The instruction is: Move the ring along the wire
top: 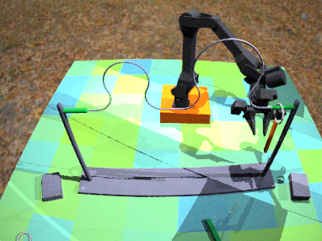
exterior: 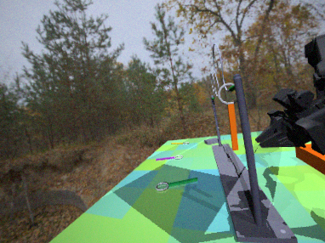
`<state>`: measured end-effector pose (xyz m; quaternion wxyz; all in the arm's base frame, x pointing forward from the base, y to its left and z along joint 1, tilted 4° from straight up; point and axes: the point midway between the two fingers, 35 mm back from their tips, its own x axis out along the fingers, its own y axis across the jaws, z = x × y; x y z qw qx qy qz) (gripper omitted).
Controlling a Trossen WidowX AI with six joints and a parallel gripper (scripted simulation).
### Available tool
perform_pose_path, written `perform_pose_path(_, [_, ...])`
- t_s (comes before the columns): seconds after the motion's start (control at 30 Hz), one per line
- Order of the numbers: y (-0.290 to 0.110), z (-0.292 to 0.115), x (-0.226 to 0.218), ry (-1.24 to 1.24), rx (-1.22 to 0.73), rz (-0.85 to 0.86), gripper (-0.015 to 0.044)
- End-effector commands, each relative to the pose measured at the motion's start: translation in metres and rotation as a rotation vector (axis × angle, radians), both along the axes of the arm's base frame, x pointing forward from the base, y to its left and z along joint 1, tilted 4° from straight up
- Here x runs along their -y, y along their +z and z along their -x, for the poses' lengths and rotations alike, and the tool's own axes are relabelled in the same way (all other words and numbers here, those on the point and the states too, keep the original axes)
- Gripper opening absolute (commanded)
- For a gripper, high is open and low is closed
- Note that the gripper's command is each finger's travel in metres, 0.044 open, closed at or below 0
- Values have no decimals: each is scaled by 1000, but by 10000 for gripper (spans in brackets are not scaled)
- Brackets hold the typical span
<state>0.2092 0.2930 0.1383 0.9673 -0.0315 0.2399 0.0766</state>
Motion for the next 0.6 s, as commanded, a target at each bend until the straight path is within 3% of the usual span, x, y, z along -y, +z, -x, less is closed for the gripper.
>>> perform_pose_path(0.0, [12,13,0,-2,7,-18,160])
perform_pose_path(0.57, [20,27,3,-2,10,-19,160])
